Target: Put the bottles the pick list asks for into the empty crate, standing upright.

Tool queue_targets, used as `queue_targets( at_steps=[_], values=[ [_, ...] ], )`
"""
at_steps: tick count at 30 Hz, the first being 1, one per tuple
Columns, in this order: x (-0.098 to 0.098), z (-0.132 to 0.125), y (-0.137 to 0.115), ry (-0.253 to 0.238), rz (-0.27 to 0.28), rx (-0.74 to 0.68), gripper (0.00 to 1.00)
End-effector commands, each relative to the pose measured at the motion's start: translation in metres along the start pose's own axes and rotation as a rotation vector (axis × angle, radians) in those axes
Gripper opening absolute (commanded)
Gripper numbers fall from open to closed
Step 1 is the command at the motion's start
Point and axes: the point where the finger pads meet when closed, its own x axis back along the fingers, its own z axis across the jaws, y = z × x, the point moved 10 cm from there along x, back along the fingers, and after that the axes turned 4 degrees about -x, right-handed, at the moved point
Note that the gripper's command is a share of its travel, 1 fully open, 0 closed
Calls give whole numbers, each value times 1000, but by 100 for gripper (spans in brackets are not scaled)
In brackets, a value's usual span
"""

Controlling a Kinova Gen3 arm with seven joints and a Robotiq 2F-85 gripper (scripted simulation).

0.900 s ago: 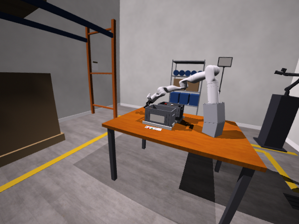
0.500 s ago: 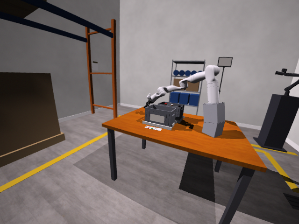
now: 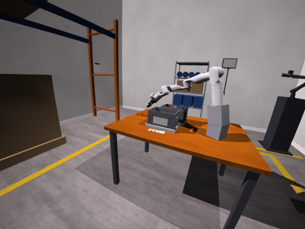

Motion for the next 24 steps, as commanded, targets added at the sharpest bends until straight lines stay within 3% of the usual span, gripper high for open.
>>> queue_targets(
  at_steps=[1,24],
  values=[
    [14,8,-15,1,1,0,67],
    [76,44,-77,1,1,0,67]
  ],
)
